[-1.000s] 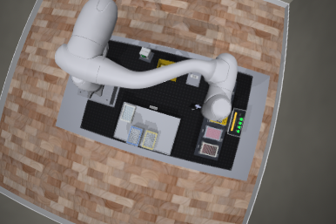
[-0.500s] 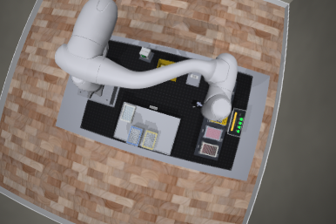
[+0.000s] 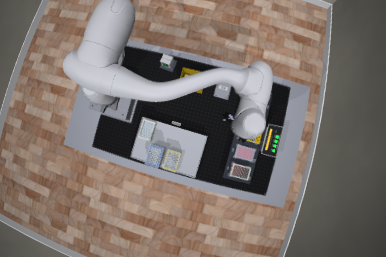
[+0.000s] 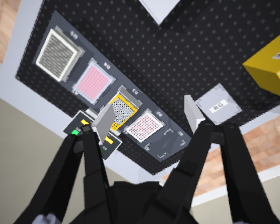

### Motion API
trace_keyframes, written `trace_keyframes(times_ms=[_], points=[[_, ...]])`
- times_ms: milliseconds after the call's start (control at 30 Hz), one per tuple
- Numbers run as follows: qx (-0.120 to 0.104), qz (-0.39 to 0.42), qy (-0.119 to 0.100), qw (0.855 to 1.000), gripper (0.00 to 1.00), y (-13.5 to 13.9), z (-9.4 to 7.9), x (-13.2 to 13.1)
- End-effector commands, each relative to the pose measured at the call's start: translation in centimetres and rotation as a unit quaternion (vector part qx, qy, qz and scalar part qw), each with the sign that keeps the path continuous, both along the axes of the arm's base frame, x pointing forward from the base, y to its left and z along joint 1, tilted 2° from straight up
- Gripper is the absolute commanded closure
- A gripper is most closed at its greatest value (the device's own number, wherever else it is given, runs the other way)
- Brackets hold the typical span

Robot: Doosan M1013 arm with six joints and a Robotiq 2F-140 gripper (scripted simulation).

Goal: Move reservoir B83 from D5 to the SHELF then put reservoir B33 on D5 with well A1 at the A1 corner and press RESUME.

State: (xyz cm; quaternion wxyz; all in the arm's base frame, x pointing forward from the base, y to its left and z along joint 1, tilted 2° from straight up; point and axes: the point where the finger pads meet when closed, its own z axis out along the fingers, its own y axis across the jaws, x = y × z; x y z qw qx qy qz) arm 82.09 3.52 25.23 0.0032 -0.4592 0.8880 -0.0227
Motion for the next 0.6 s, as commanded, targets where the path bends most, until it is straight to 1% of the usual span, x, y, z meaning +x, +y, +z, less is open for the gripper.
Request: trace_keyframes(times_ms=[0, 67, 133, 267, 567], points=[[0.004, -0.020, 0.000, 1.000, 0.23, 0.10, -0.05, 0.12], [0.005, -0.040, 0.000, 0.999, 0.23, 0.10, -0.05, 0.12], [0.005, -0.040, 0.000, 0.999, 0.23, 0.10, -0.05, 0.12], [0.006, -0.079, -0.002, 0.997, 0.23, 0.10, -0.05, 0.12], [0.008, -0.169, -0.005, 0.986, 0.23, 0.10, -0.05, 0.12]])
